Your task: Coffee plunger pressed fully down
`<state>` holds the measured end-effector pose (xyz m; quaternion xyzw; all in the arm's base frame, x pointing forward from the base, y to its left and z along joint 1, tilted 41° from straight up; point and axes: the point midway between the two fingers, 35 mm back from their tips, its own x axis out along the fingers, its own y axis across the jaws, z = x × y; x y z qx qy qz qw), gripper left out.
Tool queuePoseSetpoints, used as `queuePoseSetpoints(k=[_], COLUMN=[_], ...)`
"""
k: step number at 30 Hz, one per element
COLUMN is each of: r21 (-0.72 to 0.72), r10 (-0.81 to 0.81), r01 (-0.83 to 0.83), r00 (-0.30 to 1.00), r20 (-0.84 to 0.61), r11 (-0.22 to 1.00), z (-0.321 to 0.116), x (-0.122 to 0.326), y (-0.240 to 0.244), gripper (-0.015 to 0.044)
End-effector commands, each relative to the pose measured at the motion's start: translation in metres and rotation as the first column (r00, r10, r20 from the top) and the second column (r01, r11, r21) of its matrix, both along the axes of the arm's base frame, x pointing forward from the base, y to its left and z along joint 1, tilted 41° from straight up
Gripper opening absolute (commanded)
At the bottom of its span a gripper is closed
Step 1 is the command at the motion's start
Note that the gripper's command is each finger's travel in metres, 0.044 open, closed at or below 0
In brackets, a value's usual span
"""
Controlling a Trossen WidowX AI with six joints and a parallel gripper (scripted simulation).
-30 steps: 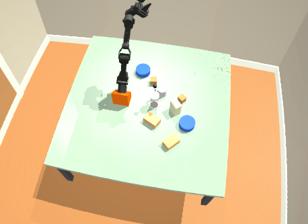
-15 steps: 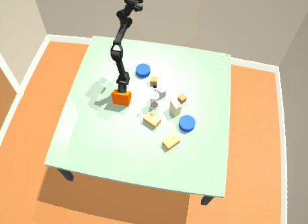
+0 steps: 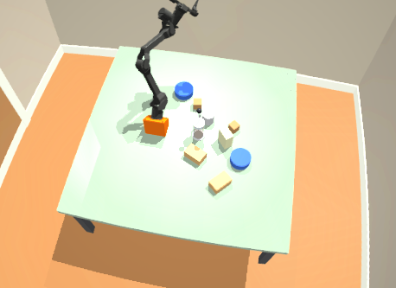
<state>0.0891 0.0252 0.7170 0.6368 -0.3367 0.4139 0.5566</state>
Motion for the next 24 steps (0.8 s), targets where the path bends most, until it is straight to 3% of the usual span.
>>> queuePoseSetpoints(k=[1,6,11,16,24], r21=[-0.206,-0.439,-0.696,-0.864,-0.99], r10=[-0.21,-0.434,-0.636,-0.768,-0.875], r01=[0.192,0.342,0.387,0.316,-0.001], r00=[0.975,0.892,0.761,0.629,0.468], r20=[-0.069,-0.126,-0.128,-0.119,-0.124], r11=[0.96,0.831,0.604,0.392,0.139], z=[-0.021,-0.055,-0.105,-0.163,-0.276], x=[0.042,0.099,0.163,0.214,0.261], y=[0.024,0.035,0.029,0.001,-0.073], gripper=[0.044,0.044,0.044,0.044,0.044])
